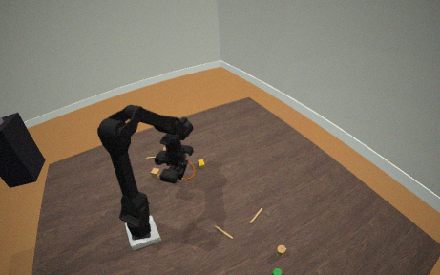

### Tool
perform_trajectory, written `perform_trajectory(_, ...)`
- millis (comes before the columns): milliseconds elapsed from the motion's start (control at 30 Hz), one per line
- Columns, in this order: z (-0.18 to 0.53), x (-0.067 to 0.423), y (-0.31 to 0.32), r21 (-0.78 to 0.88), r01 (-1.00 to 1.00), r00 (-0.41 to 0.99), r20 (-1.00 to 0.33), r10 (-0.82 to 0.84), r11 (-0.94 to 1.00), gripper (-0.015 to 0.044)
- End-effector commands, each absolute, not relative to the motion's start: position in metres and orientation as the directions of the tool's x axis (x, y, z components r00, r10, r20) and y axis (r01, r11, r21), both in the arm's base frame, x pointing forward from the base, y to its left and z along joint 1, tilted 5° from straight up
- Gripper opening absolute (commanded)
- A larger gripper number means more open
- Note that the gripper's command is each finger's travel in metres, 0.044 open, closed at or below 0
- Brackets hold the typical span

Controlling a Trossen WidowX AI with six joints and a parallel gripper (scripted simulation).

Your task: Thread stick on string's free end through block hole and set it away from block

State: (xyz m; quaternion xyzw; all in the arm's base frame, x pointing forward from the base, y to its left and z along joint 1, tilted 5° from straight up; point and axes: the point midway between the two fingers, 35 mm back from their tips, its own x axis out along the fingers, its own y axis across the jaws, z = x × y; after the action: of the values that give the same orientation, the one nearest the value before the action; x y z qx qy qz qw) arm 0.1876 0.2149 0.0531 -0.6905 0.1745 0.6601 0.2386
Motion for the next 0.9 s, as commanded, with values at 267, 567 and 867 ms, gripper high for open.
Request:
perform_trajectory(267,0.053,0.174,0.222,-0.101,-0.557,0.073,-0.995,0.073,-0.824,0.0000)
perform_trajectory(567,0.053,0.164,0.228,-0.101,-0.557,0.073,-0.995,0.073,-0.824,0.0000)
perform_trajectory(867,0.052,0.157,0.232,-0.101,-0.557,0.073,-0.995,0.073,-0.824,0.0000)
